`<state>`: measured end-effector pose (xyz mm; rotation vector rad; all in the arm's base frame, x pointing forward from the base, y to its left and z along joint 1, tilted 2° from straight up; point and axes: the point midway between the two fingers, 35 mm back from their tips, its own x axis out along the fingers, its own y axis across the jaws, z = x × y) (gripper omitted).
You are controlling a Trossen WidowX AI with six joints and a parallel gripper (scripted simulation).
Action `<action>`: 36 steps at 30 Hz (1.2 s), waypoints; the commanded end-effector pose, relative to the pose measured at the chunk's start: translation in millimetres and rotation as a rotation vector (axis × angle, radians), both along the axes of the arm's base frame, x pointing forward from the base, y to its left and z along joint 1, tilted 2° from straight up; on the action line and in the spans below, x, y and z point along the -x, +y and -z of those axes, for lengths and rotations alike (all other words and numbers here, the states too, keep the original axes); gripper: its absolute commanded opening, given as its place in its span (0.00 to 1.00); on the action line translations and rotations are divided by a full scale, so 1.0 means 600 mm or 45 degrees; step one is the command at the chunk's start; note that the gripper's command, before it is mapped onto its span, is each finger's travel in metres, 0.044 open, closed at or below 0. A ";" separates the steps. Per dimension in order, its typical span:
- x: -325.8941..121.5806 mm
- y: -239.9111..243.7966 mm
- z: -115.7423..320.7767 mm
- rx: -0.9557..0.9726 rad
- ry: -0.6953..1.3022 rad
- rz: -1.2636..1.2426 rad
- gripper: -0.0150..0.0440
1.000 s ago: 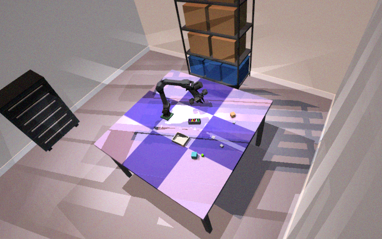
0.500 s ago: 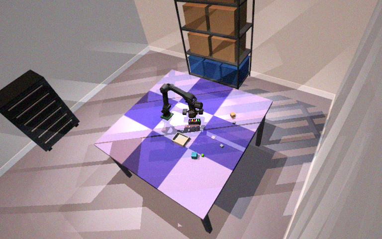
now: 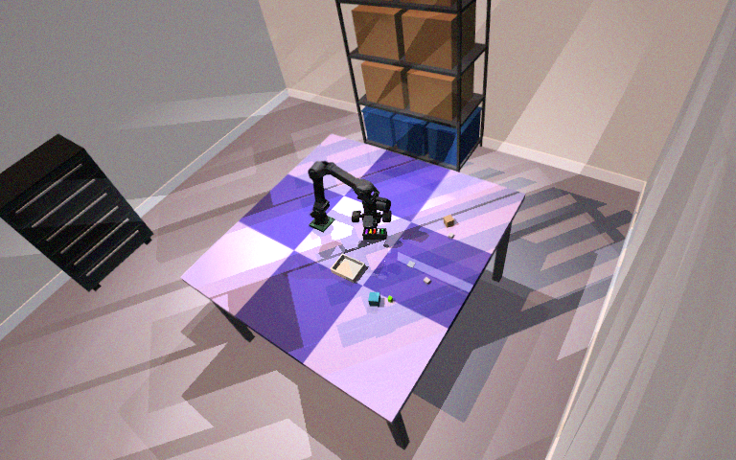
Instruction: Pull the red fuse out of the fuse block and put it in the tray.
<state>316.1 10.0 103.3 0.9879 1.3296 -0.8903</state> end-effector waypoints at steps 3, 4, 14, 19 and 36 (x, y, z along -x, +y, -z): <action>0.003 0.001 0.014 -0.005 0.010 -0.008 0.38; 0.003 0.001 0.015 -0.005 0.010 -0.008 0.38; 0.003 0.001 0.032 -0.005 0.010 -0.008 0.38; 0.003 0.000 0.037 -0.005 0.010 -0.008 0.38; 0.003 0.001 0.044 -0.005 0.010 -0.008 0.38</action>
